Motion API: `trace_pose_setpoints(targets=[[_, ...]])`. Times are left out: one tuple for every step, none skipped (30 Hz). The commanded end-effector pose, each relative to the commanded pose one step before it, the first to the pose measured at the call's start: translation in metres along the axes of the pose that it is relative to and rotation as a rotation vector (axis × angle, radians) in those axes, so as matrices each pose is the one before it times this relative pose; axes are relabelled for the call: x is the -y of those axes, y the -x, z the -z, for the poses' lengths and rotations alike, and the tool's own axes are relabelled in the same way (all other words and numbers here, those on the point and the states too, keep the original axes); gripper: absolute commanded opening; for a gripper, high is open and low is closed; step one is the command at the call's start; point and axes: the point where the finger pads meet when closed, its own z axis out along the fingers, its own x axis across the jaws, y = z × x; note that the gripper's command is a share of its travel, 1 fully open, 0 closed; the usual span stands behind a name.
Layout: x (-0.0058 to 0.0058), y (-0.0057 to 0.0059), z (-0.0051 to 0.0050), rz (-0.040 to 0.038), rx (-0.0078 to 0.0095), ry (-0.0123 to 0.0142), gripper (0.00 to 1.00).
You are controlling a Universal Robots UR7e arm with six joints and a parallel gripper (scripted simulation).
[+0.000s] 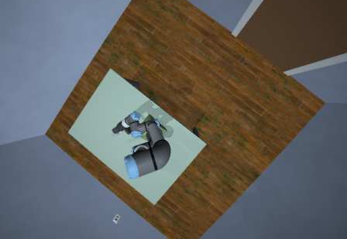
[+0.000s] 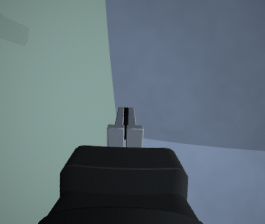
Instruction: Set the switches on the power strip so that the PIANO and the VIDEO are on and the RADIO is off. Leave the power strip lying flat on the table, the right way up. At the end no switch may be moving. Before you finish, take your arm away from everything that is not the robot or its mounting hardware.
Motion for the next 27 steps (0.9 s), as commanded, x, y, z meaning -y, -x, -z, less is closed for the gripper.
trace_pose_setpoints(targets=[[-0.00023,-0.00019,0.00008,0.00068,-0.00022,0.0006,0.0],[0.0,0.0,0.0,0.0,0.0,0.0,0.0],[0.0,0.0,0.0,0.0,0.0,0.0,0.0],[0.0,0.0,0.0,0.0,0.0,0.0,0.0],[0.0,0.0,0.0,-0.00001,0.00002,-0.00001,0.0],[0.00002,0.0,-0.00002,-0.00007,0.00011,-0.00008,0.0],[0.00004,0.0,-0.00004,-0.0002,0.0003,-0.00022,0.0],[0.00009,0.00001,-0.00008,-0.00037,0.00058,-0.00043,0.0],[0.00014,0.00001,-0.00013,-0.00061,0.00094,-0.00069,0.0],[0.0002,0.00002,-0.00019,-0.0007,0.00138,-0.001,0.0],[0.0,0.0,0.0,0.0,0.0,0.0,0.0],[0.0,0.0,0.0,0.0,0.0,0.0,0.0],[0.0002,0.00002,-0.00019,-0.00079,0.00172,-0.00112,0.0],[0.00008,-0.00001,-0.00008,-0.00132,0.00186,-0.00092,0.0],[0.0001,-0.00001,-0.00009,-0.00166,0.00233,-0.00114,0.0],[0.00015,0.00004,-0.00019,-0.00232,0.00267,-0.00159,0.0],[0.00022,0.00003,-0.00027,-0.00291,0.00303,-0.00193,0.0],[0.00068,0.00008,-0.00051,-0.00402,0.00337,-0.00273,0.0],[0.00078,0.0001,-0.00059,-0.00465,0.00392,-0.00313,0.0],[0.00089,0.00011,-0.00067,-0.00531,0.00451,-0.00355,0.0],[0.001,0.00013,-0.00076,-0.006,0.00513,-0.00396,0.0],[0.00112,0.00015,-0.00085,-0.00671,0.00578,-0.00438,0.0],[0.00124,0.00017,-0.00094,-0.00744,0.00647,-0.00479,0.0],[0.00136,0.00019,-0.00104,-0.00818,0.00718,-0.00518,0.0],[0.00148,0.00021,-0.00114,-0.00894,0.00793,-0.00556,0.0],[0.0016,0.00024,-0.00124,-0.00971,0.0087,-0.00592,0.0],[0.00173,0.00026,-0.00134,-0.01048,0.0095,-0.00625,0.0]])
